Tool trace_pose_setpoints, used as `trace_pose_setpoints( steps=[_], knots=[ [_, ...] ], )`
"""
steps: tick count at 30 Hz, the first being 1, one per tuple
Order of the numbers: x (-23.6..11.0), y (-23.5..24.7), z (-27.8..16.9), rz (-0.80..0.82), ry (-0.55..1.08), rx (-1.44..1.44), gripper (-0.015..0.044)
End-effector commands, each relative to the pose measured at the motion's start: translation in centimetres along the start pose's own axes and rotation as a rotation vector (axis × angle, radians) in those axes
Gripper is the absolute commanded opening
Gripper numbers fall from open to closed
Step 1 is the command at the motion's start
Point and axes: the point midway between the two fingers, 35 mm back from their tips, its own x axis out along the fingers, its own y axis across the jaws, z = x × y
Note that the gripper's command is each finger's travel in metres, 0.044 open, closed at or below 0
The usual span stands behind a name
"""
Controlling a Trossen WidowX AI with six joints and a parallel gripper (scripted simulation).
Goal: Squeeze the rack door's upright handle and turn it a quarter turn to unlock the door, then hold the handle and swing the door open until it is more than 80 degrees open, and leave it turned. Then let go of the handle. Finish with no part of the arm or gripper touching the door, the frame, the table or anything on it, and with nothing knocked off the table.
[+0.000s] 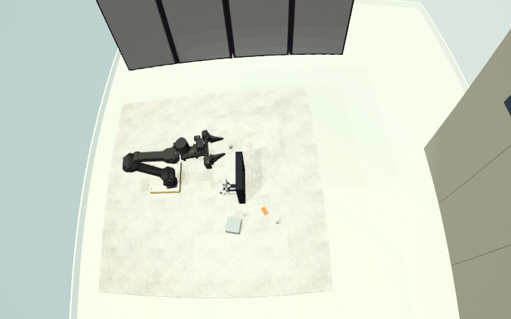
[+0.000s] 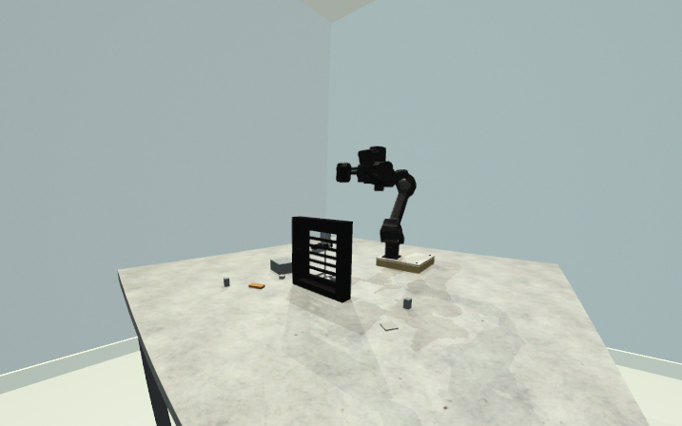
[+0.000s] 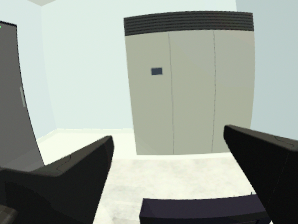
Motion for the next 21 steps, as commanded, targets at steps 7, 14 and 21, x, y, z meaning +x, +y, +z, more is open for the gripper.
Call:
trace_pose_setpoints(
  steps=[7, 14, 21],
  knots=[
    [1.1, -0.9, -0.7, -0.029, 0.088, -0.03, 0.028],
    [2.6, -2.1, -2.1, -0.056, 0.243, -0.056, 0.028],
    [3.6, -3.2, -3.4, -0.071, 0.398, -0.063, 0.028]
  ],
)
